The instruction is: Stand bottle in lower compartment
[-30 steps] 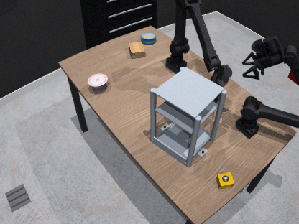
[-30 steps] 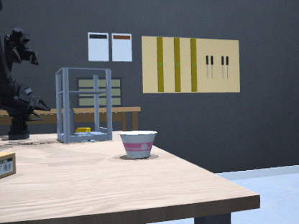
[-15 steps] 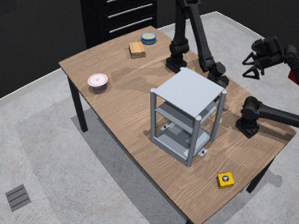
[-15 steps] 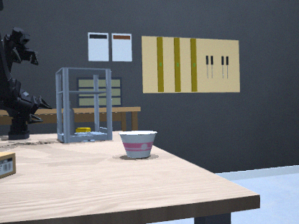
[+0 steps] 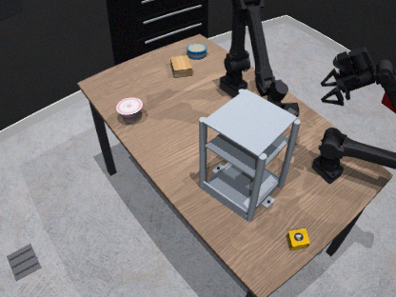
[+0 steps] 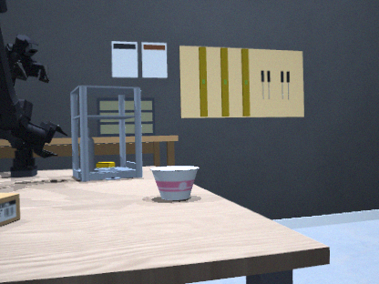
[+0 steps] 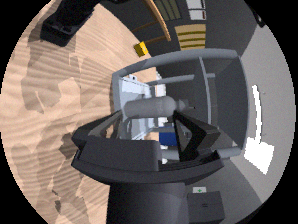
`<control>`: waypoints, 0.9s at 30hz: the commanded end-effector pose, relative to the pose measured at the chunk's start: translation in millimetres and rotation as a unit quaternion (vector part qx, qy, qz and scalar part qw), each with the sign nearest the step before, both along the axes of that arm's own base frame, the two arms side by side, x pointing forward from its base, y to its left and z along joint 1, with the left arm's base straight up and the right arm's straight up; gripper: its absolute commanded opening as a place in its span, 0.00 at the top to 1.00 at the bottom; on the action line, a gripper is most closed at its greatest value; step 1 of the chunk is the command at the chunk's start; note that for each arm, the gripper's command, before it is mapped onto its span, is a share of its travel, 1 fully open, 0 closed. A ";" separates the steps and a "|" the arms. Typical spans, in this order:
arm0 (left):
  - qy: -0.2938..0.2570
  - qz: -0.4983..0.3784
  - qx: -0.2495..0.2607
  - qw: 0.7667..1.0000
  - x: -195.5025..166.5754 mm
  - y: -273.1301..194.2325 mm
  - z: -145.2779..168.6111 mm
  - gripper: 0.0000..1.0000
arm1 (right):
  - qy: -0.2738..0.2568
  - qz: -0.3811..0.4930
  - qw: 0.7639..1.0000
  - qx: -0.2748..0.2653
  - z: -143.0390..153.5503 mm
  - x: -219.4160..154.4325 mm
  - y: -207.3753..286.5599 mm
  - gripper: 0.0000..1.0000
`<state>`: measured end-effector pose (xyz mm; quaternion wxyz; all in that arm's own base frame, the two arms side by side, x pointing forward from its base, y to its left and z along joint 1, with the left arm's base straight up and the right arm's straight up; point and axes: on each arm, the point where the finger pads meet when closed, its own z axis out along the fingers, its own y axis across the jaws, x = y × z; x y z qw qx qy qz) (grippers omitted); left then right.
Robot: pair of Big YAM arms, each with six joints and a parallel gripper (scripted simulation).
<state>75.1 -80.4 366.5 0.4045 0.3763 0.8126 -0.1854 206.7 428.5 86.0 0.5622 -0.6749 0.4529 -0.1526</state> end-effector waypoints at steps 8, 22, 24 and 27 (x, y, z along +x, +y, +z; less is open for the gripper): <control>-0.015 0.003 -0.022 1.000 0.6 0.7 26.9 0.00 | -0.061 0.060 0.996 -0.006 22.7 13.4 9.9 0.15; -0.015 0.003 -0.022 1.000 0.6 0.7 26.9 0.00 | -0.062 0.059 0.996 -0.006 22.7 13.5 9.8 0.15; -0.015 0.003 -0.022 1.000 0.6 0.7 26.9 0.00 | -0.062 0.059 0.996 -0.006 22.7 13.5 9.8 0.15; -0.015 0.003 -0.022 1.000 0.6 0.7 26.9 0.00 | -0.062 0.059 0.996 -0.006 22.7 13.5 9.8 0.15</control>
